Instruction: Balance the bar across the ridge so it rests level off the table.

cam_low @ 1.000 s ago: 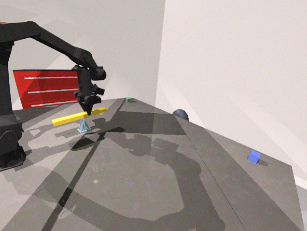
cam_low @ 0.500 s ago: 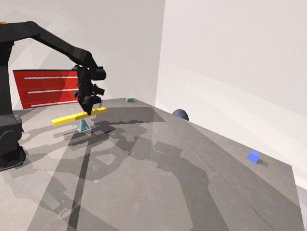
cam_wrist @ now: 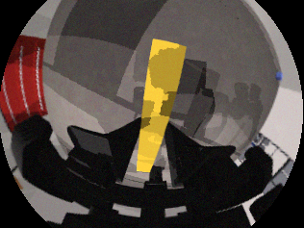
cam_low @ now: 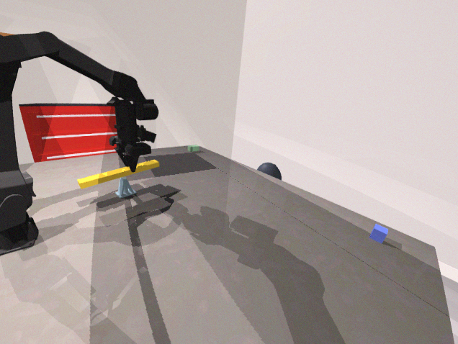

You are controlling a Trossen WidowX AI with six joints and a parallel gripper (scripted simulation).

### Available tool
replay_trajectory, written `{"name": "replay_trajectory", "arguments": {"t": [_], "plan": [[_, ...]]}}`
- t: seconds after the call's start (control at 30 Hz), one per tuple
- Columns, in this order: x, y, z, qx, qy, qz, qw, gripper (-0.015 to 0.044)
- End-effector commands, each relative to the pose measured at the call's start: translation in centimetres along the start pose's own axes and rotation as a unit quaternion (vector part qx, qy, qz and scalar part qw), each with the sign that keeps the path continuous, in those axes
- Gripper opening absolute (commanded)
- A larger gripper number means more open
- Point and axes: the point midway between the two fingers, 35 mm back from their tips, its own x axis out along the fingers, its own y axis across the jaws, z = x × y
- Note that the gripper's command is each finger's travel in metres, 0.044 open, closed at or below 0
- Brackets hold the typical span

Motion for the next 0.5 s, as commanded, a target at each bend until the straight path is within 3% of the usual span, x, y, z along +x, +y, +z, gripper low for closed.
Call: {"name": "replay_trajectory", "arguments": {"t": [0.0, 0.47], "plan": [[0.09, 0.02, 0.01, -0.002, 0.000, 0.000, 1.000, 0.0000], [0.21, 0.02, 0.00, -0.002, 0.000, 0.000, 1.000, 0.0000]]}}
